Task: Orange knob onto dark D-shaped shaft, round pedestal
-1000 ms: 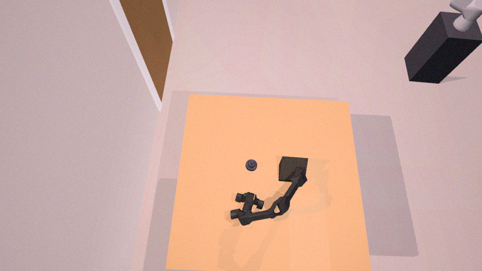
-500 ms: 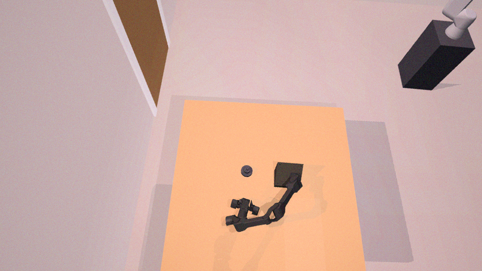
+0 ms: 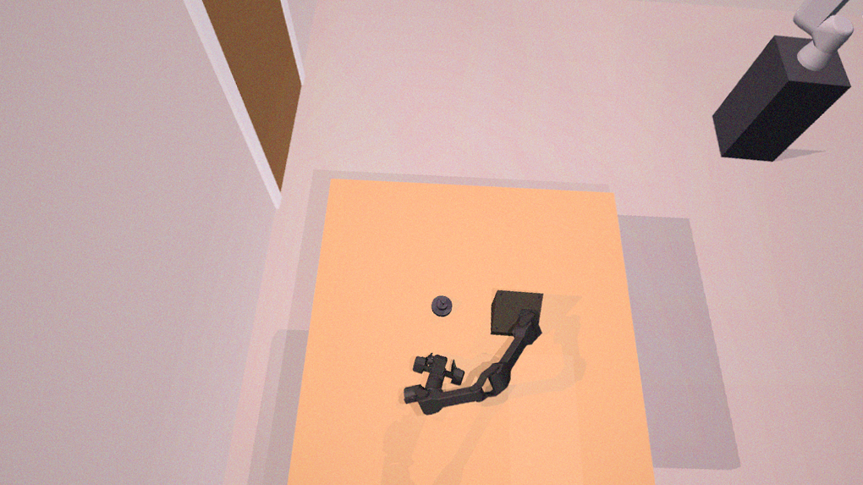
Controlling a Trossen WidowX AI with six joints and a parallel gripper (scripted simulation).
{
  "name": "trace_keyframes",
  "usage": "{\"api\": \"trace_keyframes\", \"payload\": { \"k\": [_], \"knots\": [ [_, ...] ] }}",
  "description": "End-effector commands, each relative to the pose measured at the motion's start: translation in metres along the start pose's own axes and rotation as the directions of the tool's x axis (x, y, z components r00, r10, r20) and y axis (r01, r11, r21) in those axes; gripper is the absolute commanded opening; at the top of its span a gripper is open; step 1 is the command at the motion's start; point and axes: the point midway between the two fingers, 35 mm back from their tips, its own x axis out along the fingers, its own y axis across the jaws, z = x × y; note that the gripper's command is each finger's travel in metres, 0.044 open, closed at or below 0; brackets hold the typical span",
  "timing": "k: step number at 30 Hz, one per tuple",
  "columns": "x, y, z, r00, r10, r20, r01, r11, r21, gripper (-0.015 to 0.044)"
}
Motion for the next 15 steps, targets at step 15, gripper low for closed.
{"api": "trace_keyframes", "payload": {
  "k": [15],
  "knots": [
    [-0.045,-0.003,0.068,0.992,0.116,-0.057,-0.116,0.993,0.003,0.0440]
  ]
}}
